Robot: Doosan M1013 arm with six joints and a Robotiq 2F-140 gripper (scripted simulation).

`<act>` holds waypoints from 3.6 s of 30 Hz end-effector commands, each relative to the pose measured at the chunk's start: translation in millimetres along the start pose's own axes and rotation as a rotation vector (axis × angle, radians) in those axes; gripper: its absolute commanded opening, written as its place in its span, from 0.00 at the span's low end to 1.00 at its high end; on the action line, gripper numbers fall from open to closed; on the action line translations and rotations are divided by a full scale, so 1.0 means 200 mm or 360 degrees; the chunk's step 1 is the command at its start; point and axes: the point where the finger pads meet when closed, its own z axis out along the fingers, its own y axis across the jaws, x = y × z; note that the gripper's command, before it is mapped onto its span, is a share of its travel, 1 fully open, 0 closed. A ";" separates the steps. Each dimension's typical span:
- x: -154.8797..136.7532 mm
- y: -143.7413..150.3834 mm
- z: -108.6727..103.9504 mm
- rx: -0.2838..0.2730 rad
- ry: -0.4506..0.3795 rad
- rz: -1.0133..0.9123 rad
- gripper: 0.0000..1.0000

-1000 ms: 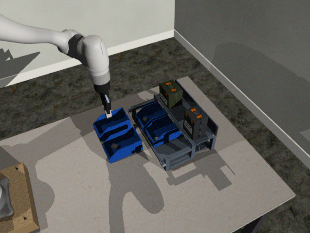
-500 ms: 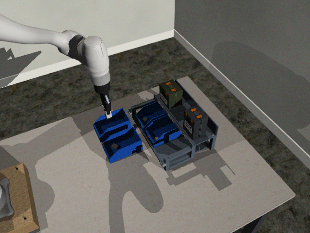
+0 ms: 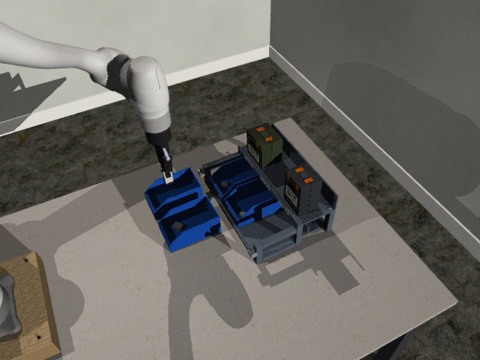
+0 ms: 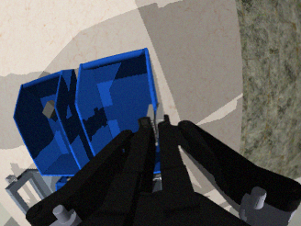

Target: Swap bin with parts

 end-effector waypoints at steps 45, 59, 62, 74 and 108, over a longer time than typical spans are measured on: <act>0.00 0.00 0.02 0.0000 0.0000 0.0000 0.24; 0.00 0.00 0.02 0.0000 0.0000 0.0000 0.24; 0.00 0.00 0.02 0.0000 0.0000 0.0000 0.24; 0.00 0.00 0.00 0.0000 0.0000 0.0000 0.24; 0.00 0.00 -0.21 0.0000 0.0000 0.0000 0.24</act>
